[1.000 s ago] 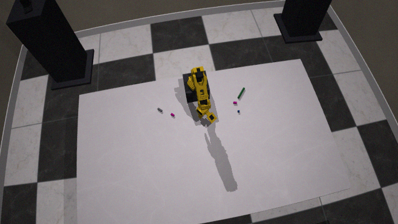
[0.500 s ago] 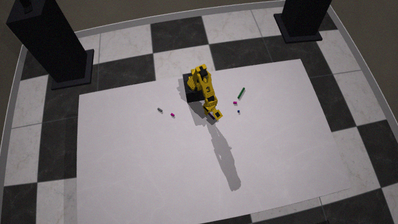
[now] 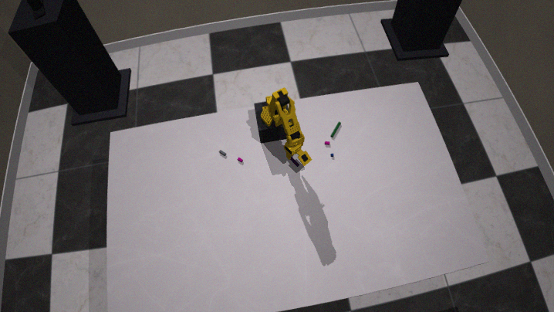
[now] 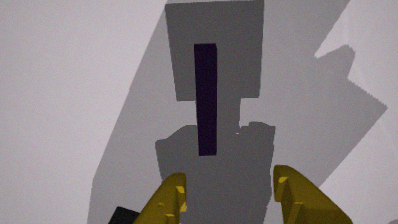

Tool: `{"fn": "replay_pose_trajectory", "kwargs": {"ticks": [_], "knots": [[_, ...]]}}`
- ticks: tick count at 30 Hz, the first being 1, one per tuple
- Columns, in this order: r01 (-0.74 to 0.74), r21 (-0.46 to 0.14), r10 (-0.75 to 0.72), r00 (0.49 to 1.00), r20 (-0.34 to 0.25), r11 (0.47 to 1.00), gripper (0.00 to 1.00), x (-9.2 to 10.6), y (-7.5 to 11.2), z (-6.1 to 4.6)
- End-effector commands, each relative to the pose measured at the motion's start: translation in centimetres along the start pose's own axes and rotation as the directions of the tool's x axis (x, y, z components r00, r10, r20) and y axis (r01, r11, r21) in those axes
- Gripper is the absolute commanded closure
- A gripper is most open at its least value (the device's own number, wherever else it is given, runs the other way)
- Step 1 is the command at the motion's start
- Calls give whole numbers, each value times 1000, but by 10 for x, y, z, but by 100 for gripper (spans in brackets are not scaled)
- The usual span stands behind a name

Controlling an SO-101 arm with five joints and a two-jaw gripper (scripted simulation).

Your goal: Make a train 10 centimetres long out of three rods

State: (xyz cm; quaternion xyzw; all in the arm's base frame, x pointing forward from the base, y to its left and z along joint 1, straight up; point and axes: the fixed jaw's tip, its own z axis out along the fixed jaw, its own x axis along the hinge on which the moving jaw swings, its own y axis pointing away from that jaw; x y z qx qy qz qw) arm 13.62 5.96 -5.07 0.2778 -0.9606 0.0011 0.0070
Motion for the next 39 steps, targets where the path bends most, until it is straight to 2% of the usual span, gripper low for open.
{"fn": "replay_pose_trajectory", "kwargs": {"ticks": [1, 21, 31, 39], "knots": [[4, 2, -4, 1000, 14, 1000, 81, -1, 2, -2], [4, 2, -4, 1000, 14, 1000, 81, -2, 2, 0], [4, 2, -4, 1000, 14, 1000, 81, -3, 1, 10], [4, 2, -4, 1000, 14, 1000, 81, -4, 1, 26]]}}
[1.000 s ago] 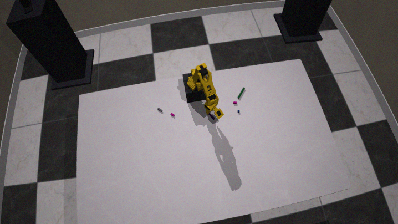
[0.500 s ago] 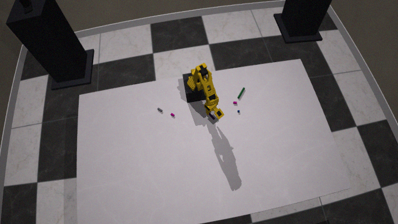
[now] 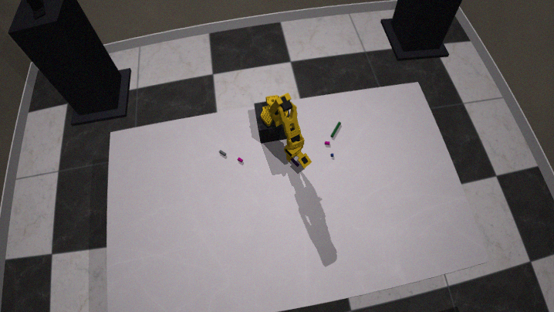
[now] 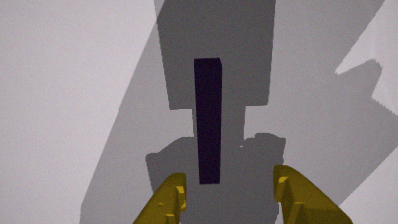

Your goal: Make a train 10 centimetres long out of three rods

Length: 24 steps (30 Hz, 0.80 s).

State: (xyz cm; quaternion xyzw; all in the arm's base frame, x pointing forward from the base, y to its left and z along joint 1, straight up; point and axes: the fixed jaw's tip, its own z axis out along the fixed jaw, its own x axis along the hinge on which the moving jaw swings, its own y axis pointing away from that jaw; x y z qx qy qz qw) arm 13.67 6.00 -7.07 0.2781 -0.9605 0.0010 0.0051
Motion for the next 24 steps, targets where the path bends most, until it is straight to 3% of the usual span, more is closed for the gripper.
{"fn": "replay_pose_trajectory", "kwargs": {"ticks": [1, 7, 24], "knots": [[4, 1, -4, 1000, 11, 1000, 81, -3, 1, 8], [4, 1, -4, 1000, 11, 1000, 81, -2, 1, 19], [4, -1, -4, 1000, 3, 1000, 81, -1, 1, 31]]}}
